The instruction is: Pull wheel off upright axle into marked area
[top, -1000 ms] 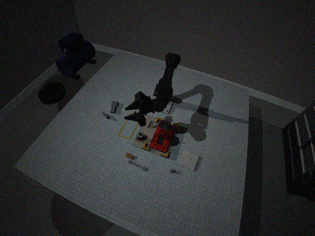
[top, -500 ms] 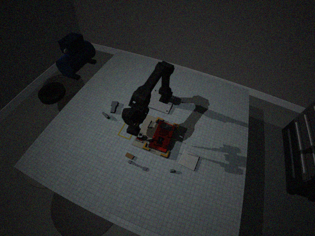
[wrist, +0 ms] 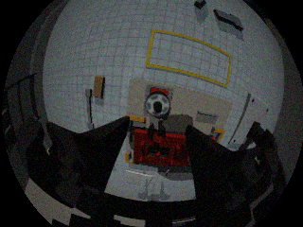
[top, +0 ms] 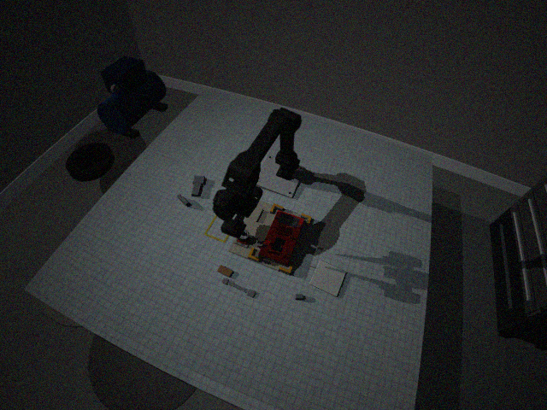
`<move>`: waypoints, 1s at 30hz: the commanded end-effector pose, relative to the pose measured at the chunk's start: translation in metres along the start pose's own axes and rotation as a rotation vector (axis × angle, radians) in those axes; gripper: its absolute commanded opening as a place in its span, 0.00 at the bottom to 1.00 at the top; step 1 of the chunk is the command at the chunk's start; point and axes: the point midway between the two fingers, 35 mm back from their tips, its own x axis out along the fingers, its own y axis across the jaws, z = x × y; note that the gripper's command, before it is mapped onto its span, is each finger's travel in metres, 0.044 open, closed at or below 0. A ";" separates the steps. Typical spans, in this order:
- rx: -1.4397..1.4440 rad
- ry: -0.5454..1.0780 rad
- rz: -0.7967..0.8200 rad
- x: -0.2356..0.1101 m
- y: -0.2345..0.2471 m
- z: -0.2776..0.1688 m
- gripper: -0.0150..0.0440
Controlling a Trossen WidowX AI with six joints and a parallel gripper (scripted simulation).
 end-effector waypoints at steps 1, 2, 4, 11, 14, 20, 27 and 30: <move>0.007 0.005 -0.008 0.014 0.001 -0.001 0.76; 0.007 0.005 -0.008 0.020 0.001 -0.001 0.76; 0.007 0.005 -0.008 0.034 0.002 -0.001 0.76; 0.007 0.005 -0.008 0.073 0.001 -0.001 0.76; 0.007 0.005 -0.008 0.073 0.001 -0.001 0.76; 0.001 0.003 -0.016 0.071 -0.001 -0.001 0.63; 0.001 0.003 -0.016 0.071 -0.001 -0.001 0.55; 0.001 0.003 -0.016 0.070 -0.001 -0.001 0.45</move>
